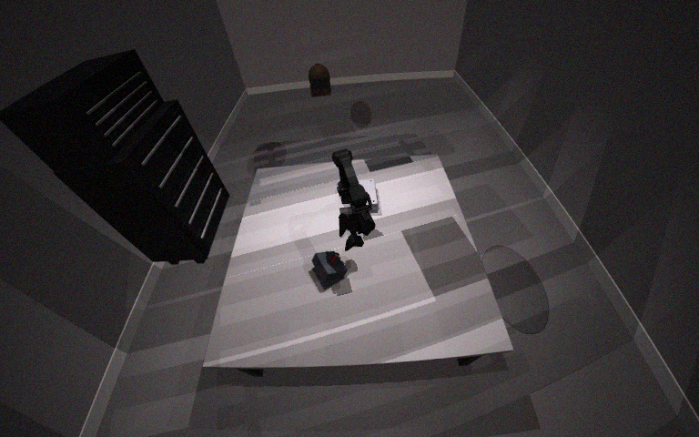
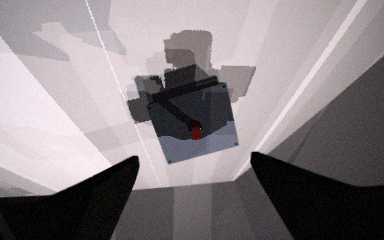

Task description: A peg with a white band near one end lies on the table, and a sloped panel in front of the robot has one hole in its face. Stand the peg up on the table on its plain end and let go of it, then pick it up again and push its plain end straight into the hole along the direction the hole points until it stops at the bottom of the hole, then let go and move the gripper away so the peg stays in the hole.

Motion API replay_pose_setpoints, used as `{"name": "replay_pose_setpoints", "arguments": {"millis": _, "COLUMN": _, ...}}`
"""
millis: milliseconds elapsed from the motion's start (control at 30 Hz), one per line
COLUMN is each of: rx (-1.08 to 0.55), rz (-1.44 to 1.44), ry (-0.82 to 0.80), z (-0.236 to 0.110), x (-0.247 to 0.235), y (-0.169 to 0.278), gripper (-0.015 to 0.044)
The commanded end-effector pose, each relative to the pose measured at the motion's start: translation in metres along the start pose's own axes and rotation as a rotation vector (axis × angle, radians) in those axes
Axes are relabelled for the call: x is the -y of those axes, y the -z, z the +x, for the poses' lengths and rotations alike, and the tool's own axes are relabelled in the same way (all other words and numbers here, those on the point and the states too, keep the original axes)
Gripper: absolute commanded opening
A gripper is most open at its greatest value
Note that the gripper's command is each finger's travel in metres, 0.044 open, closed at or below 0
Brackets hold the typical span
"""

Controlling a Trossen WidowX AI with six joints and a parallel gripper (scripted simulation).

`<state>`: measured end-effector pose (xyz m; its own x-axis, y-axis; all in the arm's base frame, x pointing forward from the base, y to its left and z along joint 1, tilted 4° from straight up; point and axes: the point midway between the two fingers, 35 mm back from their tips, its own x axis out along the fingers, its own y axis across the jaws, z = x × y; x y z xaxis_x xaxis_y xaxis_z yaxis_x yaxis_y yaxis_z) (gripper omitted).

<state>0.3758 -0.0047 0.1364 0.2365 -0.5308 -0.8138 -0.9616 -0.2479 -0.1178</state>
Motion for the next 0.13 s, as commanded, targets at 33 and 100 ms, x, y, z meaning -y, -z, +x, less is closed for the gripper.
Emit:
{"name": "replay_pose_setpoints", "arguments": {"millis": 33, "rx": -0.003, "rz": 0.01, "ry": 0.011, "z": -0.0053, "x": 0.0015, "y": 0.0023, "gripper": 0.044}}
{"name": "replay_pose_setpoints", "arguments": {"millis": 100, "rx": -0.003, "rz": 0.01, "ry": 0.011, "z": -0.0053, "x": 0.0015, "y": 0.0023, "gripper": 0.044}}
